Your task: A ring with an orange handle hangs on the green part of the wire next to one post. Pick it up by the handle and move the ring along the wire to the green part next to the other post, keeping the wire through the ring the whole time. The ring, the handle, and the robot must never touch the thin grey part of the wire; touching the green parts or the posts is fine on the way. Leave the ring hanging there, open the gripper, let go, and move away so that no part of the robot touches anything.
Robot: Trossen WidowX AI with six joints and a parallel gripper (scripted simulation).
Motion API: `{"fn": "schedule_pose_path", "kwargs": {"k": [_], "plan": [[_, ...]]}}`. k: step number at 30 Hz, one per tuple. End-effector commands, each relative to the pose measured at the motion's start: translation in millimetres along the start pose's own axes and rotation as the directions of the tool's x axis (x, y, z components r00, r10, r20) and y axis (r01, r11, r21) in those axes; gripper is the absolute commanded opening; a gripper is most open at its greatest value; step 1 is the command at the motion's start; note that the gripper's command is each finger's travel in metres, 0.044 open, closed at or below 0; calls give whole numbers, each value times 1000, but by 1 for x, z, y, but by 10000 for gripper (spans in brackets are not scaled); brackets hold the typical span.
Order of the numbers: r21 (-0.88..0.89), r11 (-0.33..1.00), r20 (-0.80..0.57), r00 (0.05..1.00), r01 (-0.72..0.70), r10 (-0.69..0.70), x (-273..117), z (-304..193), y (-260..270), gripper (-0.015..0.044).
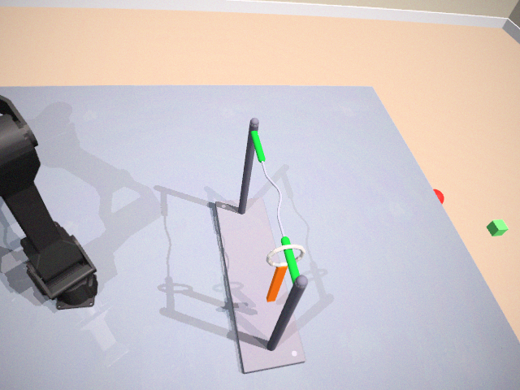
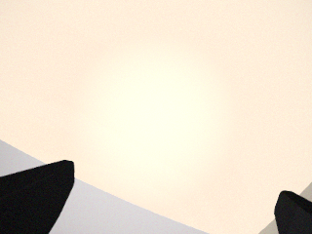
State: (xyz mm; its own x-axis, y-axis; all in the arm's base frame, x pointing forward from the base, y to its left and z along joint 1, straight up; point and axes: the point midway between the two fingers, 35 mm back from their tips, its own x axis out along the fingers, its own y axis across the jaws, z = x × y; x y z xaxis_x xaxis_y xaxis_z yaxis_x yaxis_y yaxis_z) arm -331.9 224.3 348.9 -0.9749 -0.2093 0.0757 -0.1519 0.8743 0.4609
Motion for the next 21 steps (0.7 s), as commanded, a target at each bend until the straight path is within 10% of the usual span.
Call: {"fn": "schedule_pose_path", "kwargs": {"k": [1,9,21], "plan": [[-5,1000,3,1000,-5,5,-2,1,1,374],[-214,961,122,971,-178,207,-74,33,37,164],[-550,783,297,807,-292,510,-207,67,61,160]]}}
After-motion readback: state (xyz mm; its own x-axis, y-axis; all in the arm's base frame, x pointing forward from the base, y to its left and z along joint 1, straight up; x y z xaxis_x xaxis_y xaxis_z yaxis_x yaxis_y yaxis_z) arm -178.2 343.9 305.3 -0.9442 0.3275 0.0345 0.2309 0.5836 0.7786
